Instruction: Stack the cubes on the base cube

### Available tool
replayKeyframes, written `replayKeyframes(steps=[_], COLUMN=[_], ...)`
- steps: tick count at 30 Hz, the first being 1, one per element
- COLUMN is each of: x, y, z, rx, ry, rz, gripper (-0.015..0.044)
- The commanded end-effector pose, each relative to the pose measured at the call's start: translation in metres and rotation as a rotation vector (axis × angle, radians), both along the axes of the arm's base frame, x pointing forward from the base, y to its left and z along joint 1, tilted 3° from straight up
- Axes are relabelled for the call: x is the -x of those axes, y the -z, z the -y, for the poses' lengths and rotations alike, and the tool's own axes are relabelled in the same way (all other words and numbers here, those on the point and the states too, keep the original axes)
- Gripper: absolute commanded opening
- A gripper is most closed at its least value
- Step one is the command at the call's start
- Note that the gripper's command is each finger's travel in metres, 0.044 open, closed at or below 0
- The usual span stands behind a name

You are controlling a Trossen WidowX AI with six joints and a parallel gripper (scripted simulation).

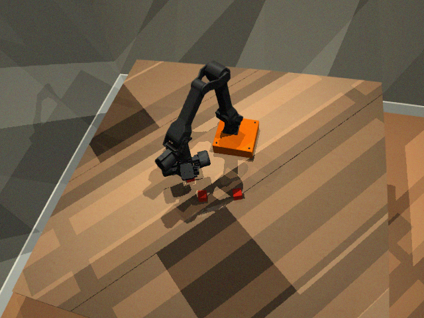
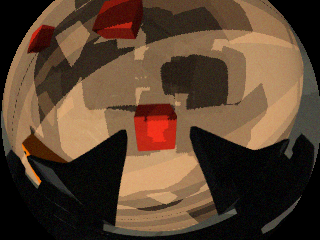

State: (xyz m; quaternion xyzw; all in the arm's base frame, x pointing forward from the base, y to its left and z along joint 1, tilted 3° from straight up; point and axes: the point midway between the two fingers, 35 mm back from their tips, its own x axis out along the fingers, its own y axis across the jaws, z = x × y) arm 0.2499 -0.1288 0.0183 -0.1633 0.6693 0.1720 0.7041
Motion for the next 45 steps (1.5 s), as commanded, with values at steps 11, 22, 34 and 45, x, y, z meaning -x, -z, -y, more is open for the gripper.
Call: replayKeyframes(steps=[11, 22, 34, 45], x=[0.001, -0.001, -0.003, 0.001], y=[0.016, -0.001, -0.038, -0.073], z=[-0.002, 0.0, 0.003, 0.003], rx=[-0.007, -0.007, -0.007, -0.007], ry=[0.001, 0.001, 0.001, 0.001], rz=[-0.005, -0.005, -0.005, -0.005], gripper=[0.0134, 0.0105, 0.0105, 0.0105])
